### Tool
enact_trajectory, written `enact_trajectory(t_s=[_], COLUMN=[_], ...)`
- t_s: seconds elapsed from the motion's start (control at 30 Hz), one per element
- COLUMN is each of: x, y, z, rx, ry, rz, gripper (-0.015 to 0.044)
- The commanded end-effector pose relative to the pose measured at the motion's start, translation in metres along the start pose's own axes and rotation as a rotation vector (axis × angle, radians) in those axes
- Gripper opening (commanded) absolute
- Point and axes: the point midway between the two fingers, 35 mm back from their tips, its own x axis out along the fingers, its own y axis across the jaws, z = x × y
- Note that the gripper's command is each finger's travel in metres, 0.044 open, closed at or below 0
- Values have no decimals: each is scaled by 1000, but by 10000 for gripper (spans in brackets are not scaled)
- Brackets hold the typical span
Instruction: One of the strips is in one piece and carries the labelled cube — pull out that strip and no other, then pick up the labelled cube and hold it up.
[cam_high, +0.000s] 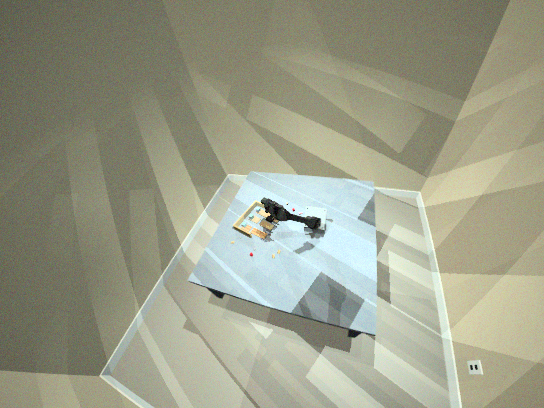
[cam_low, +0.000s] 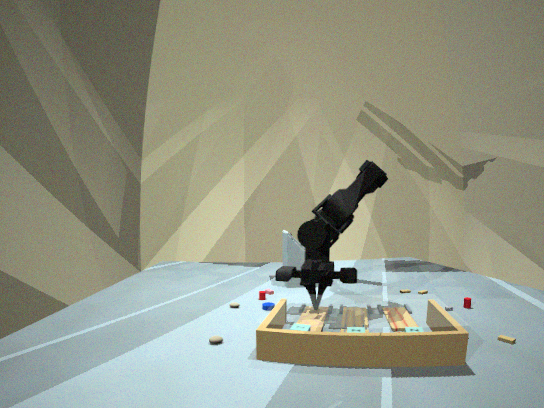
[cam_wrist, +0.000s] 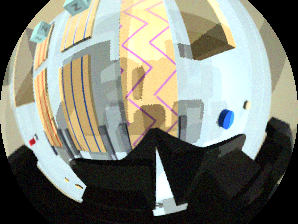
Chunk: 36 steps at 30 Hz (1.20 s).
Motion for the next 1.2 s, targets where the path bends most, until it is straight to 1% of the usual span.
enact_trajectory(t_s=[0.0, 1.17], x=[3, 4], y=[1, -2], z=[-5, -59], rx=[-1, 2], ry=[5, 8], rz=[3, 3], gripper=[0, 0])
